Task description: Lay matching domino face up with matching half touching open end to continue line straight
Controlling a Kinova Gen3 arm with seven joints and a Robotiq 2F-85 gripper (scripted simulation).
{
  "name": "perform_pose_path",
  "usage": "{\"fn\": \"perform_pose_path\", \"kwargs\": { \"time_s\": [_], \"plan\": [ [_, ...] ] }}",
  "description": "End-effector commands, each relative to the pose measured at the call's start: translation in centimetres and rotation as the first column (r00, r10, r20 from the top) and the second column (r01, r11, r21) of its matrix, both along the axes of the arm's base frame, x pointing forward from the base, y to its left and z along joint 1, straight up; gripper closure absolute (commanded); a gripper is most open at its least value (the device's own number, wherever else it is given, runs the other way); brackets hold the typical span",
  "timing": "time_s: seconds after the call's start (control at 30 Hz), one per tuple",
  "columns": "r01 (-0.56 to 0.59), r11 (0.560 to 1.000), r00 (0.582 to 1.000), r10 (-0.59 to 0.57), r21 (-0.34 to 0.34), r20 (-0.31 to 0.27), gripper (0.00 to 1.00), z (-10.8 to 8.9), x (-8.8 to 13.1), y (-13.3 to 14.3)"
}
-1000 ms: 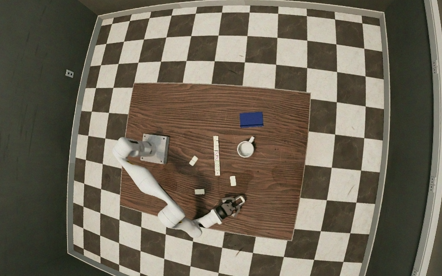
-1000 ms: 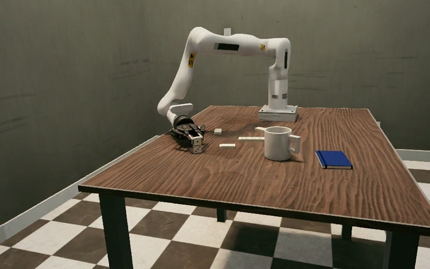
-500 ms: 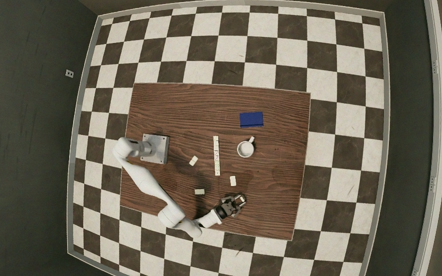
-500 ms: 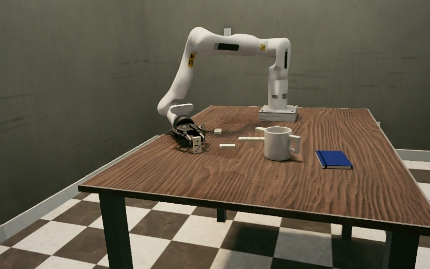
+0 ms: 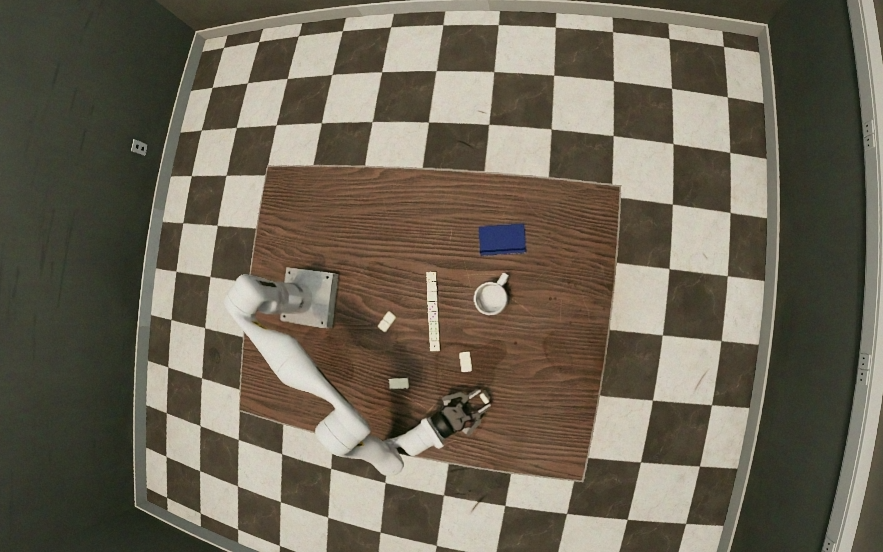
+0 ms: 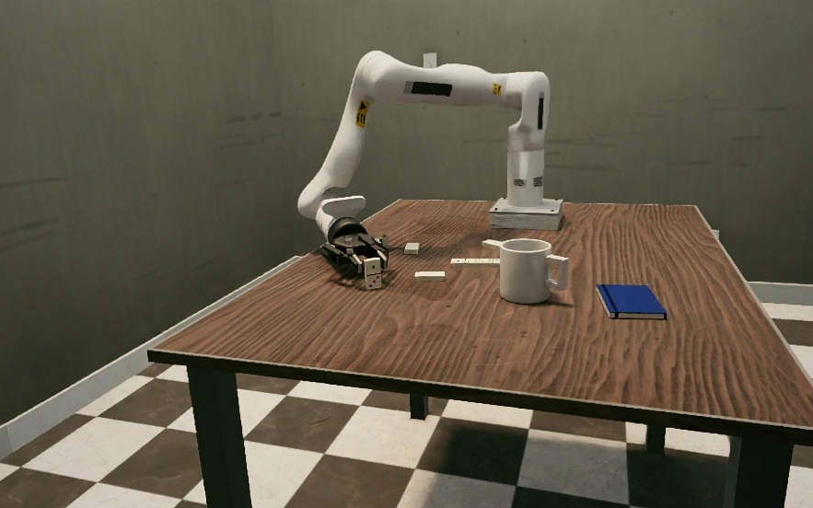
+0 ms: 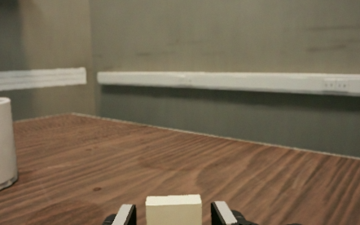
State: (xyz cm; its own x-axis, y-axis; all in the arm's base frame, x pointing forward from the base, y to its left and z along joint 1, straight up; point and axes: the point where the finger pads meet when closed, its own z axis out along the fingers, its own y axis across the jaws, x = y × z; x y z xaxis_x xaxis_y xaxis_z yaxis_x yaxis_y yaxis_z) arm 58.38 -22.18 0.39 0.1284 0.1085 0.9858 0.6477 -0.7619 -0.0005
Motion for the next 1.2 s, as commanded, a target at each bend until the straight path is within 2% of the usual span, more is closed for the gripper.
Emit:
{"fn": "perform_pose_path", "kwargs": {
  "time_s": [0.0, 0.3, 0.57, 0.93, 1.17],
  "plan": [
    [0.000, 1.000, 1.000, 0.000, -0.001, 0.002, 0.50, 0.1, 0.0, 0.0],
    [0.000, 1.000, 1.000, 0.000, -0.001, 0.002, 0.50, 0.2, 0.0, -0.1],
    [0.000, 1.000, 1.000, 0.000, -0.001, 0.002, 0.50, 1.2, -0.9, -0.8],
    [0.000, 1.000, 1.000, 0.000, -0.001, 0.002, 0.50, 4.3, -3.7, -3.2],
    [0.000, 1.000, 1.000, 0.000, -0.001, 0.002, 0.50, 5.0, -4.4, -3.8]
  ]
}}
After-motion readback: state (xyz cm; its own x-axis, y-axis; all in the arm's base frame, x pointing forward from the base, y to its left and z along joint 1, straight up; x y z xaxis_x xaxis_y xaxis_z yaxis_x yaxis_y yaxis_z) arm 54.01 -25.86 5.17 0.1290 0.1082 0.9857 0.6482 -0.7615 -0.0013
